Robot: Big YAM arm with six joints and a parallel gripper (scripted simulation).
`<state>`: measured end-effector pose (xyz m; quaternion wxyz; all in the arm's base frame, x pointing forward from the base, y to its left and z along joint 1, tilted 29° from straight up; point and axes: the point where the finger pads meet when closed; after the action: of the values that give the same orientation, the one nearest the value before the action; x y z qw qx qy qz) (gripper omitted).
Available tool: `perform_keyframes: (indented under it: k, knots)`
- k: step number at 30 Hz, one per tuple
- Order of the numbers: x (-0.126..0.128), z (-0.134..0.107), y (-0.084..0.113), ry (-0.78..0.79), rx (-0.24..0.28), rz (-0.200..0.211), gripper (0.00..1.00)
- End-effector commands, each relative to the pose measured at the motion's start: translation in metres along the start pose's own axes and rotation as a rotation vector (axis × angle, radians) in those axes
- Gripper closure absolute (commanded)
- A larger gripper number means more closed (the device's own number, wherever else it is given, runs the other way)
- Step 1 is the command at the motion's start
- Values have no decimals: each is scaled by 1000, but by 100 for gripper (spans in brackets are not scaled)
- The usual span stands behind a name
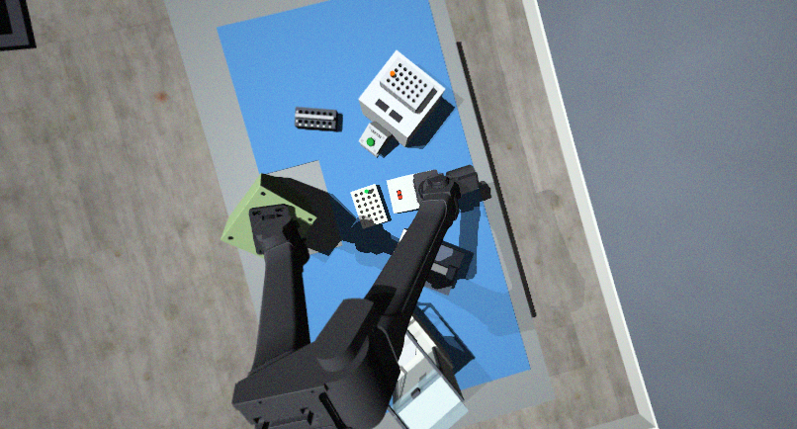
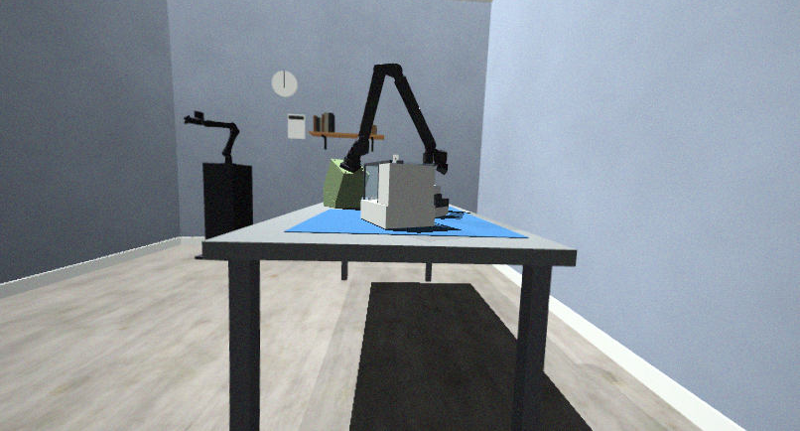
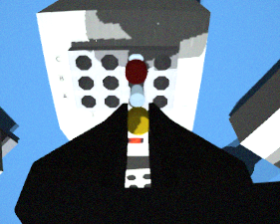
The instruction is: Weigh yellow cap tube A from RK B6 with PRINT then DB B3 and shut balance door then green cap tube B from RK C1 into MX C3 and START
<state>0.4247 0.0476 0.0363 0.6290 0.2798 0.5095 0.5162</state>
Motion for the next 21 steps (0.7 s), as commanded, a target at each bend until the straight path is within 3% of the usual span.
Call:
perform_keyframes:
  k: [1,13,16,17,21]
  knots:
    - [-4,17,-5,-11,-20,0,91]
    - [-4,13,-9,-9,-15,-1,91]
    - [0,11,-2,-7,-18,2,91]
    - [-4,20,2,-13,-40,3,91]
    - [-4,15,-10,-10,-16,-1,91]
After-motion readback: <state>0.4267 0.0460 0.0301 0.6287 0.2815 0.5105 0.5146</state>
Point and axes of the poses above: the point where the finger pads meet when closed, its own y axis back along the fingers, its own x axis across the jaws, z = x × y
